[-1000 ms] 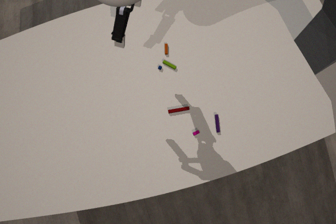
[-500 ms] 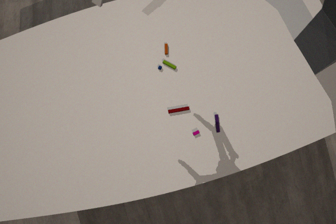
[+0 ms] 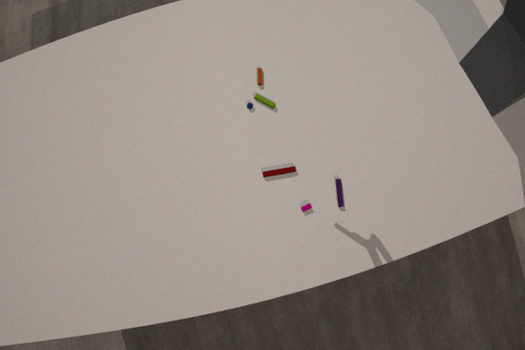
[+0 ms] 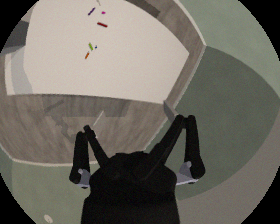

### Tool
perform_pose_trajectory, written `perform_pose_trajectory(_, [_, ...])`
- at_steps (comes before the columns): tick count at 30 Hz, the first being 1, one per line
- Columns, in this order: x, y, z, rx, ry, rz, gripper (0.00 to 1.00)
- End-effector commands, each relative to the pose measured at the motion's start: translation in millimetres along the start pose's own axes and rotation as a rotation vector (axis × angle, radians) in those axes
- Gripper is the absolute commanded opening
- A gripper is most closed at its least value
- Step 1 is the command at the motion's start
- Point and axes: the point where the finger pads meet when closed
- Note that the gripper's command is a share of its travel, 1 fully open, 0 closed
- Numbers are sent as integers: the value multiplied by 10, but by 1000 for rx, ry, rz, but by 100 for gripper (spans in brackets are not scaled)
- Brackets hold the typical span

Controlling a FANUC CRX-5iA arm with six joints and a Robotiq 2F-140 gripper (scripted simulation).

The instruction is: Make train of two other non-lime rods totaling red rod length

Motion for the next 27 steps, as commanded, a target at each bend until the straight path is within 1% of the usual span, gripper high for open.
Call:
perform_pose_trajectory(1, [-126, 375, 173, -62, -54, -40, 100])
perform_pose_trajectory(7, [-246, 856, 446, -142, -108, -99, 100])
perform_pose_trajectory(13, [-309, 1336, 746, -226, -145, -156, 100])
perform_pose_trajectory(15, [-309, 1336, 746, -226, -145, -156, 100])
perform_pose_trajectory(16, [-317, 1565, 900, -267, -156, -183, 100])
perform_pose_trajectory(18, [-315, 1681, 981, -288, -160, -196, 100])
perform_pose_trajectory(27, [-212, 2355, 1501, -414, -159, -271, 100])
Point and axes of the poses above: the point where the finger pads meet when closed, its own y axis back along the fingers, its own z axis across the jaws, x = y × z
